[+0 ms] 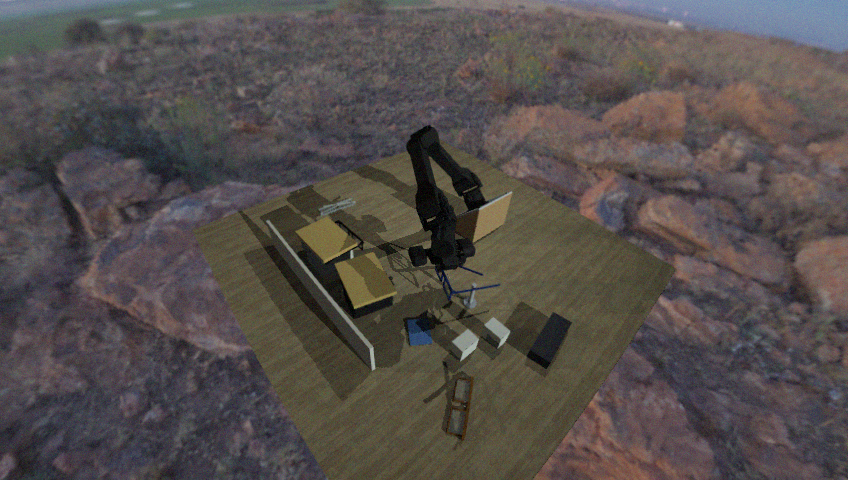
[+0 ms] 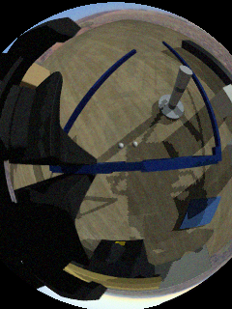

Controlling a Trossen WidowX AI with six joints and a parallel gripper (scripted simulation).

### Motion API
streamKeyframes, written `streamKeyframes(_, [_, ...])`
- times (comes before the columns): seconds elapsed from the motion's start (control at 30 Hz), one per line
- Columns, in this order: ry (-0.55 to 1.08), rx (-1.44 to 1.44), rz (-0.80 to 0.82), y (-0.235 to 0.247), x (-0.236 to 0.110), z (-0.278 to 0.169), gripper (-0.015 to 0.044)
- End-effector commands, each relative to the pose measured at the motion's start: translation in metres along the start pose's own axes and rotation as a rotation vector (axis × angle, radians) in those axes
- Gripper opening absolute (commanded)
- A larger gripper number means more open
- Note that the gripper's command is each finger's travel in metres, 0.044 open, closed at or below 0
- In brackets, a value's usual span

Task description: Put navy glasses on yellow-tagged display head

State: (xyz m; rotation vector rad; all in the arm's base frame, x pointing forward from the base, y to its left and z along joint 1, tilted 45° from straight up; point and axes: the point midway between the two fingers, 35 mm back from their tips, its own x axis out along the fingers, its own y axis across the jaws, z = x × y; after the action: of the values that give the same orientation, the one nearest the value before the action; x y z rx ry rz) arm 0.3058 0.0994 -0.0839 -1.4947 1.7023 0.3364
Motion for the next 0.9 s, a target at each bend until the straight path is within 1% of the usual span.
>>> streamKeyframes(0.0, [0.001,-0.001,-0.001,0.0,-0.001,0.002,0.0])
streamKeyframes(0.13, [-0.001,-0.001,-0.001,-0.001,-0.012,0.004,0.0])
streamKeyframes(0.43, [-0.002,-0.001,0.001,0.0,-0.059,0.008,0.0])
streamKeyframes(0.63, [-0.002,0.032,0.001,0.002,-0.061,0.011,0.0])
streamKeyframes(0.87, [-0.004,0.206,0.002,0.015,-0.061,0.027,0.0])
